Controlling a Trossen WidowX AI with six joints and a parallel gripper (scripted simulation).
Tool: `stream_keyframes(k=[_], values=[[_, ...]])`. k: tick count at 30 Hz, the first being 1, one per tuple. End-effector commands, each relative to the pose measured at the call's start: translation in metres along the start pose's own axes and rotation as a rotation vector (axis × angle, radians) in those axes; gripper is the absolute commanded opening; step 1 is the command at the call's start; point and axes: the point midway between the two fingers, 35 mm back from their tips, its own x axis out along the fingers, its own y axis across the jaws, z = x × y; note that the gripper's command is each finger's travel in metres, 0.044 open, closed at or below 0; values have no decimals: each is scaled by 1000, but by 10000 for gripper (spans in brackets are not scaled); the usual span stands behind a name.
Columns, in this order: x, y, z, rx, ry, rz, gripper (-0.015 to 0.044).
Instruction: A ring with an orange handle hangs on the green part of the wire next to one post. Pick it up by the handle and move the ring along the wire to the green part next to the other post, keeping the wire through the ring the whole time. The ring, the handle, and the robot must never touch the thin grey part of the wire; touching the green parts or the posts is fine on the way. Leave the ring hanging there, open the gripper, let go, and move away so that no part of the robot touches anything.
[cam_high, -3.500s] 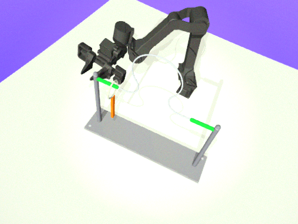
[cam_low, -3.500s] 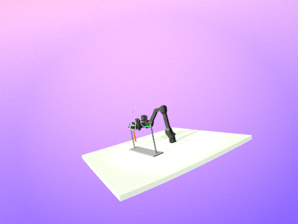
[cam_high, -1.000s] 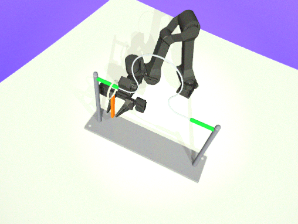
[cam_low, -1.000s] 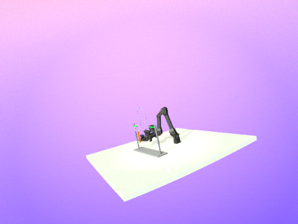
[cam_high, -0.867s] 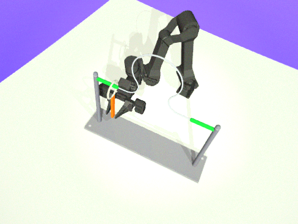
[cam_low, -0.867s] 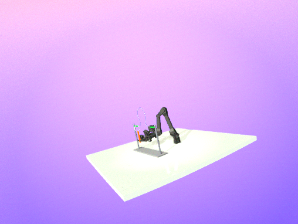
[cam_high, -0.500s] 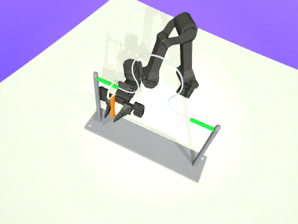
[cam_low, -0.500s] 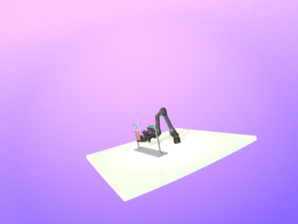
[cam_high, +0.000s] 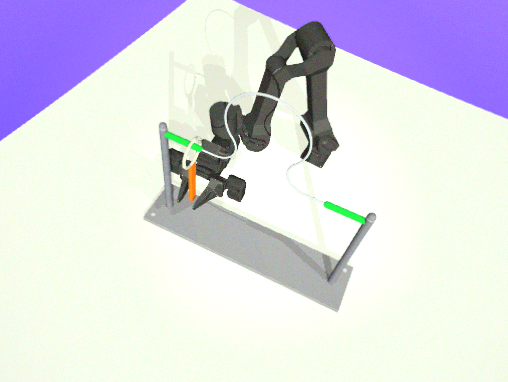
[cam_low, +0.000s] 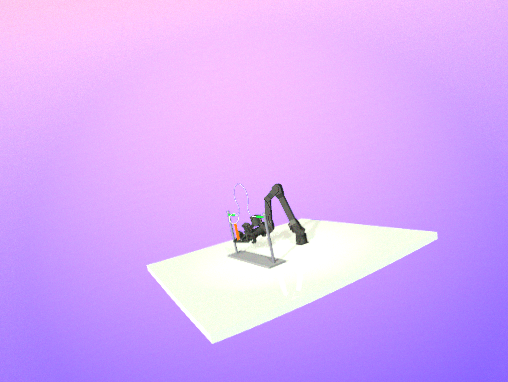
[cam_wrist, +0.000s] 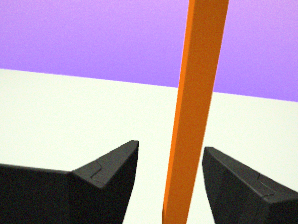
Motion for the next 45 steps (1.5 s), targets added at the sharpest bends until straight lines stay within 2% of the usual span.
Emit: stream_keyframes(k=[1, 14, 19, 21, 27, 28, 45], values=[[0, -1, -1, 7, 2, -4, 160], [0, -1, -1, 7, 2, -4, 160], [0, 0, 0, 1, 1, 0, 29], [0, 0, 0, 1, 1, 0, 15], [0, 0, 0, 1, 1, 0, -142], [0, 0, 0, 1, 1, 0, -150], [-1, -1, 21, 2, 0, 7, -150]])
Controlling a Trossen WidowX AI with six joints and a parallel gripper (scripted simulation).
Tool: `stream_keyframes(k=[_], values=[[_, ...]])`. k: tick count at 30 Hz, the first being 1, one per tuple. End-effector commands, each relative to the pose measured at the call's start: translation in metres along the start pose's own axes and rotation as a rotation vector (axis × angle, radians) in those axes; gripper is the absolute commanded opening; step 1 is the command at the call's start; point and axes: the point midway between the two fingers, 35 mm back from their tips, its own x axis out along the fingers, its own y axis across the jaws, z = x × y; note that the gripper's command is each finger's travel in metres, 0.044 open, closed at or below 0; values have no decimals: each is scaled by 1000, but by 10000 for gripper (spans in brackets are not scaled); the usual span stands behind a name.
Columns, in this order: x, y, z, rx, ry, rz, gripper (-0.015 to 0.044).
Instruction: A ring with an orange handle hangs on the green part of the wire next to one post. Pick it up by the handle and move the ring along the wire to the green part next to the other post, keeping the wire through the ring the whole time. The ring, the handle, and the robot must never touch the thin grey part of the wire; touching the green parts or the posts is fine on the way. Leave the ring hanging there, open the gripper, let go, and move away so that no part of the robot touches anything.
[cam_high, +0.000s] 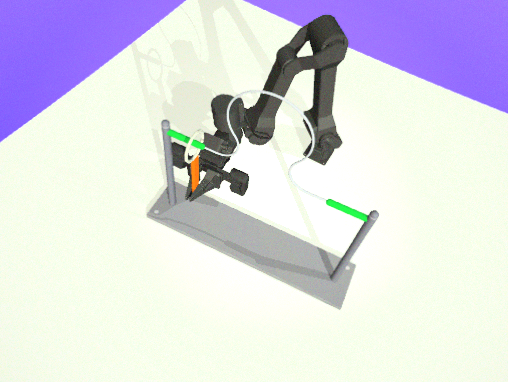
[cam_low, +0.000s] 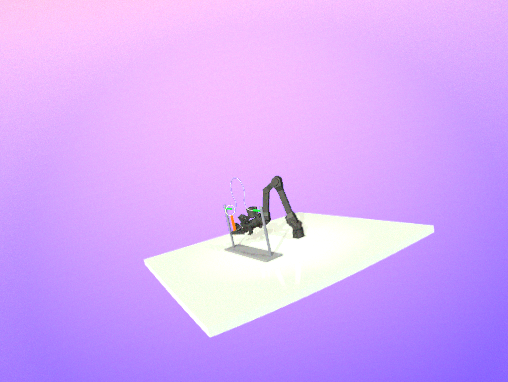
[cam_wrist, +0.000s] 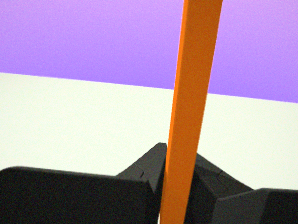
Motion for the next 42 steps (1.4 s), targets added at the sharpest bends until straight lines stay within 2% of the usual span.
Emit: stream_keyframes(k=[1, 42], values=[[-1, 0, 9, -9, -8, 5, -150], [0, 11, 9, -7, -4, 9, -150]])
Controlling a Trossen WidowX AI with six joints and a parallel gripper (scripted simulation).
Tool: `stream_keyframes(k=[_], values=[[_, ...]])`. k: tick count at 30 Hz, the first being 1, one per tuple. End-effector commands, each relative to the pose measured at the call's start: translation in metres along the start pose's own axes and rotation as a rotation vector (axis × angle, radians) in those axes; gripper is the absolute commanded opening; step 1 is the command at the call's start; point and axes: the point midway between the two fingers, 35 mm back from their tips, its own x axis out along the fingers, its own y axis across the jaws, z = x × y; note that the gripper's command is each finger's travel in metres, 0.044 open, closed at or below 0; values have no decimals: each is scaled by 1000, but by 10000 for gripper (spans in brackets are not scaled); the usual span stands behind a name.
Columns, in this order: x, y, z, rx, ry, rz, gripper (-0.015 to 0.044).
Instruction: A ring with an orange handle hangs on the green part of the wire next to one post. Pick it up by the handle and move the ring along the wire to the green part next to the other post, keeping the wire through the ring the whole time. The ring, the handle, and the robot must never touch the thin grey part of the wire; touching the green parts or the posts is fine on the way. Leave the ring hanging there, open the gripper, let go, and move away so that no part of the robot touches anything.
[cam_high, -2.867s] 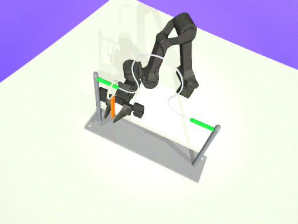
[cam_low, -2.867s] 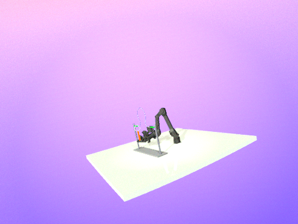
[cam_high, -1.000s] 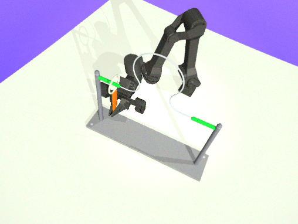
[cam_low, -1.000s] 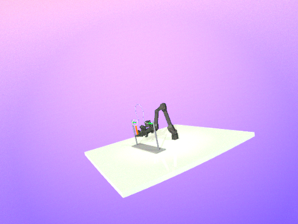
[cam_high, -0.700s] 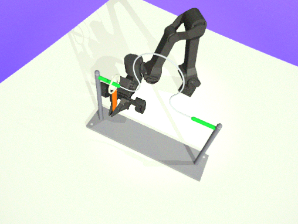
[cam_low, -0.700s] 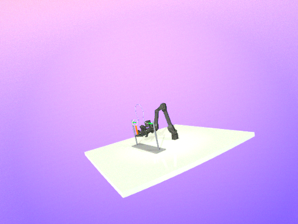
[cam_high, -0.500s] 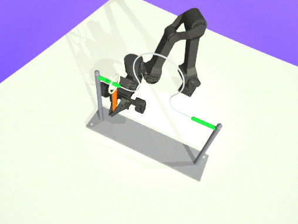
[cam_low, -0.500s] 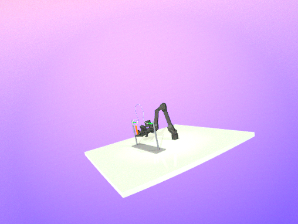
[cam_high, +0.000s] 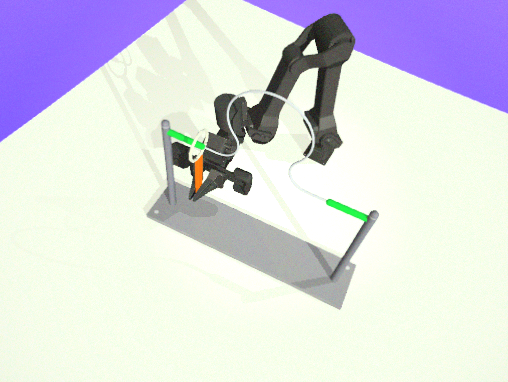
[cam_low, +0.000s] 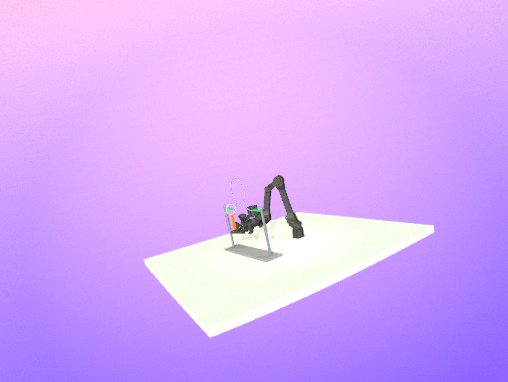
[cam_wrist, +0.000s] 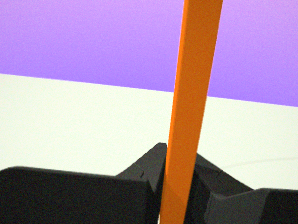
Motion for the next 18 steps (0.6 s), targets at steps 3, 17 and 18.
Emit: stream_keyframes(k=[3, 17, 18], values=[[0, 6, 2, -1, -2, 0, -150], [0, 22, 2, 14, 1, 6, -150], [0, 24, 2, 16, 1, 7, -150]])
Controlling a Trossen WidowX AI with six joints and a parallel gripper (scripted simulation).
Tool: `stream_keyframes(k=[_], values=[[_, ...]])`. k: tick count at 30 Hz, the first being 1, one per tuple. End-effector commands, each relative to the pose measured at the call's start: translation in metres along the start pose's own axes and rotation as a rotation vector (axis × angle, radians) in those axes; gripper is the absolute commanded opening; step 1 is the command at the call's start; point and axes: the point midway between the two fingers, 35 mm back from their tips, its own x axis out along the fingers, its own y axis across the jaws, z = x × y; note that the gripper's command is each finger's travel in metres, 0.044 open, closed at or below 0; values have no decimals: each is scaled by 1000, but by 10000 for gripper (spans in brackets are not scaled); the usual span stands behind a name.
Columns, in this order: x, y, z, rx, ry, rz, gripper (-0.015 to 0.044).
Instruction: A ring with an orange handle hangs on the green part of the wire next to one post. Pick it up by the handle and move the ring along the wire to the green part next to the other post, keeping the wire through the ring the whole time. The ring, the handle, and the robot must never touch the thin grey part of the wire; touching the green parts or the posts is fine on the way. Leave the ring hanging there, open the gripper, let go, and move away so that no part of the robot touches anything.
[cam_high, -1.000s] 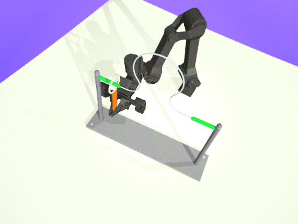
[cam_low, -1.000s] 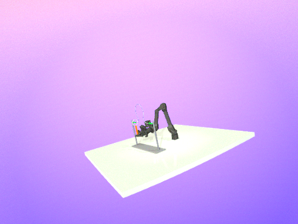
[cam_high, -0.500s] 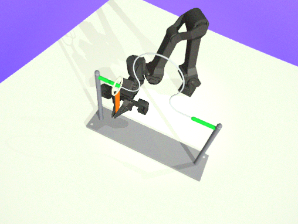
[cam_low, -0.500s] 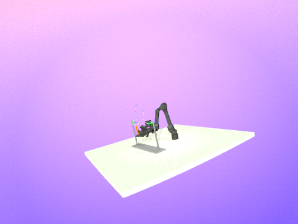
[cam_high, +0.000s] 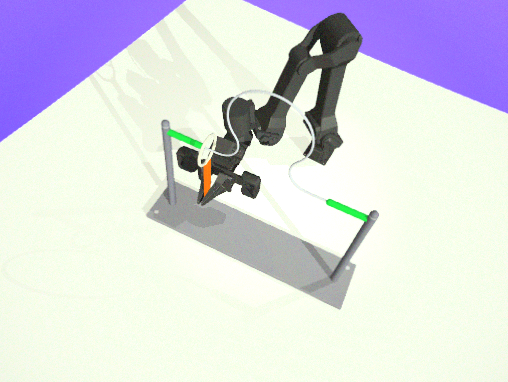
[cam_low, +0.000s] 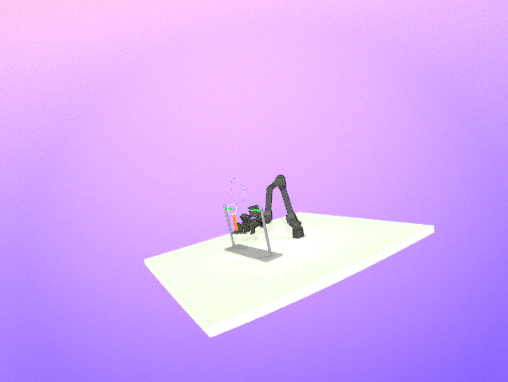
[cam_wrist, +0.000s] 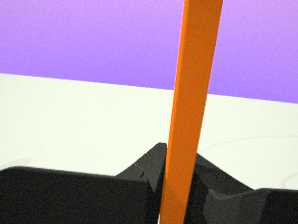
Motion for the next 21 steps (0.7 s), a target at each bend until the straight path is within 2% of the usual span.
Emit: stream_keyframes(k=[1, 21], values=[[0, 5, 3, 7, -7, -1, -150], [1, 49, 6, 188, -9, 24, -150]])
